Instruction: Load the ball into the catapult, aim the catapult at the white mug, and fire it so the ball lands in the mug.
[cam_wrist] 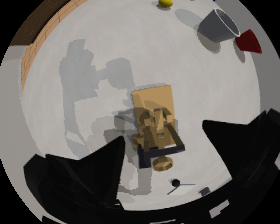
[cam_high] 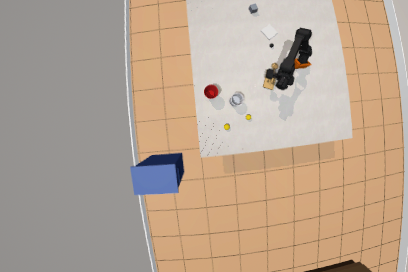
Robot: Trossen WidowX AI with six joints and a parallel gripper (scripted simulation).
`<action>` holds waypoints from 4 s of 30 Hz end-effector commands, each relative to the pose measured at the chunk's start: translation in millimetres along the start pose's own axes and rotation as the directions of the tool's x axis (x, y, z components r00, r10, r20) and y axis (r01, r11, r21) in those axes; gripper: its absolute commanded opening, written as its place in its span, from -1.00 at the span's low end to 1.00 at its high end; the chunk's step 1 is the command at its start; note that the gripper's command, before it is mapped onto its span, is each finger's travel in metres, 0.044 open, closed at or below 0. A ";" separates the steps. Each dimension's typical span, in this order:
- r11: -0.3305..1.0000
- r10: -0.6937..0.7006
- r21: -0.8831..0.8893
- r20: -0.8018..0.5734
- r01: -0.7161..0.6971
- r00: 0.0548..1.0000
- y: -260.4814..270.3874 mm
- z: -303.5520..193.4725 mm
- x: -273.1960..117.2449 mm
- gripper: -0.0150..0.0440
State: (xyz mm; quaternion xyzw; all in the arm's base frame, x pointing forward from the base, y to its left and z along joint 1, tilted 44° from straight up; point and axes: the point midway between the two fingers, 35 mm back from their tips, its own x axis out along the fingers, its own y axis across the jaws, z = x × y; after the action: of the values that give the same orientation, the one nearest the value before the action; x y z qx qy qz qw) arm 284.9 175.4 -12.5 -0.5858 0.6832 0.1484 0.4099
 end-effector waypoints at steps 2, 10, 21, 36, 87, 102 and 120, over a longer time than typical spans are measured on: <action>1.000 -0.001 0.007 0.006 0.001 1.000 -0.5 0.4 24.9 1.00; 1.000 -0.002 0.007 0.006 0.002 1.000 -0.3 -0.2 44.2 1.00; 1.000 -0.002 0.007 0.006 0.002 1.000 -1.0 0.6 62.2 1.00; 1.000 -0.003 0.008 0.005 0.003 1.000 -0.9 0.1 86.6 1.00; 0.816 -0.001 0.579 0.006 -0.003 1.000 -7.5 -0.4 44.4 -0.49; 0.691 -0.003 0.723 0.005 -0.001 1.000 -21.3 -6.0 47.3 -0.49; 0.691 -0.004 0.723 0.004 -0.001 1.000 -22.8 -5.8 77.0 -0.49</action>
State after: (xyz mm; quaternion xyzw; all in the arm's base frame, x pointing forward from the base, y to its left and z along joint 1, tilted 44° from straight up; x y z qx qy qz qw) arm 305.0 113.6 -56.4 -0.3728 0.6883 -0.1344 0.6076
